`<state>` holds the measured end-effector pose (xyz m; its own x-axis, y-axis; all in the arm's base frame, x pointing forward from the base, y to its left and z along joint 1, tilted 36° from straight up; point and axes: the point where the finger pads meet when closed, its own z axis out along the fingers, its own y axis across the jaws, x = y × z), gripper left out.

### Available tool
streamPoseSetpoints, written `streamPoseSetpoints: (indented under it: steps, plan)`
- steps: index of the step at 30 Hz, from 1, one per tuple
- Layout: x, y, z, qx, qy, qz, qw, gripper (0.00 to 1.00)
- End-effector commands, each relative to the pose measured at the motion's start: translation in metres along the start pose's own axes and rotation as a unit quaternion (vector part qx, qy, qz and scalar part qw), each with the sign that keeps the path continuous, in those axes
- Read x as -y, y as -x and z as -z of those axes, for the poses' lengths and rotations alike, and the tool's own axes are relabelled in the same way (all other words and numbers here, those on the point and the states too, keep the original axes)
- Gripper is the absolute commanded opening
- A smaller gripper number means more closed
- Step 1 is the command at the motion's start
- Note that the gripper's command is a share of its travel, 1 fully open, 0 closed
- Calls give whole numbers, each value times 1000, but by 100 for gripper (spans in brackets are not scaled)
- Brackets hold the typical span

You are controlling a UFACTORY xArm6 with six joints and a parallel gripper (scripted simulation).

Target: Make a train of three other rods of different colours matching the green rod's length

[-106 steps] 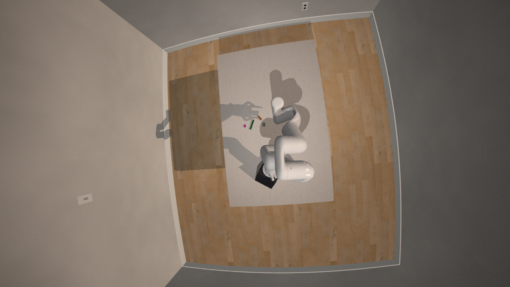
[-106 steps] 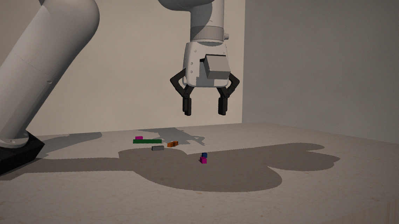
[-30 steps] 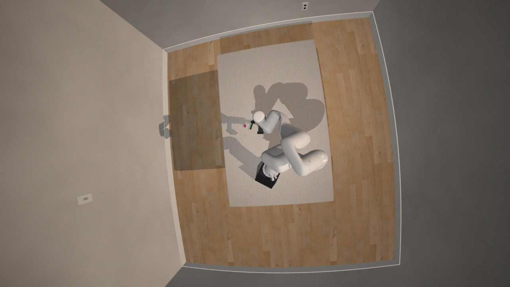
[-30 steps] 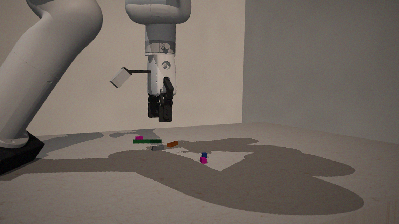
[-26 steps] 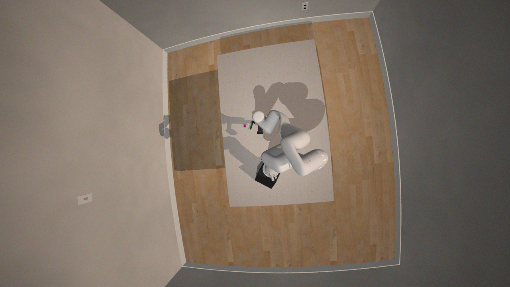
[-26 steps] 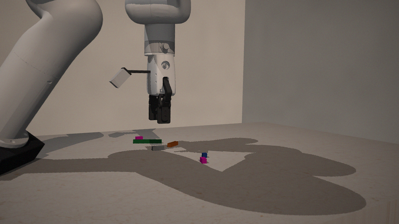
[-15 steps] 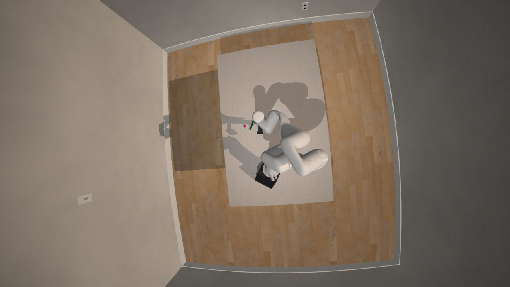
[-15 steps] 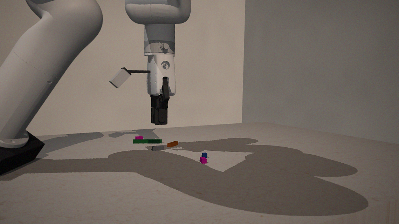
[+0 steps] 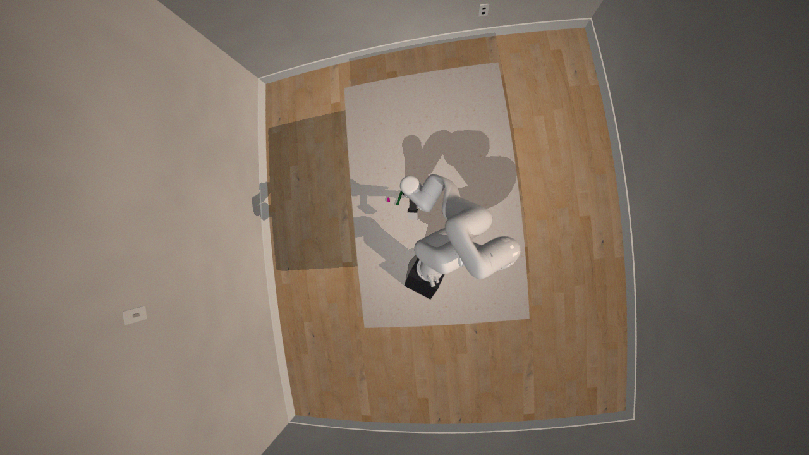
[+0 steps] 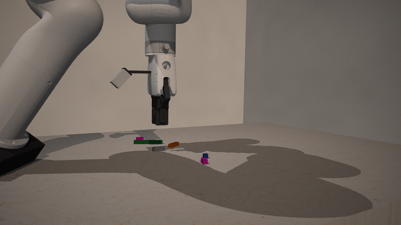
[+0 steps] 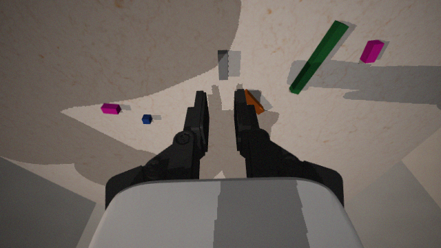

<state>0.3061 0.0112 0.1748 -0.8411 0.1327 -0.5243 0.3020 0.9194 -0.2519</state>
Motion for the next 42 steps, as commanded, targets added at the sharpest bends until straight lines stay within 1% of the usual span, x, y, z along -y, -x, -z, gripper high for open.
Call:
streamPoseSetpoints:
  steps: [1,20,32,42]
  plan:
    - [0,1,1,1,1,0,1000,24]
    - [0,1,-3,1,0,-1,1000,24]
    - [-1,1,-15,1,0,-1,1000,24]
    - [-2,1,-31,1,0,-1,1000,24]
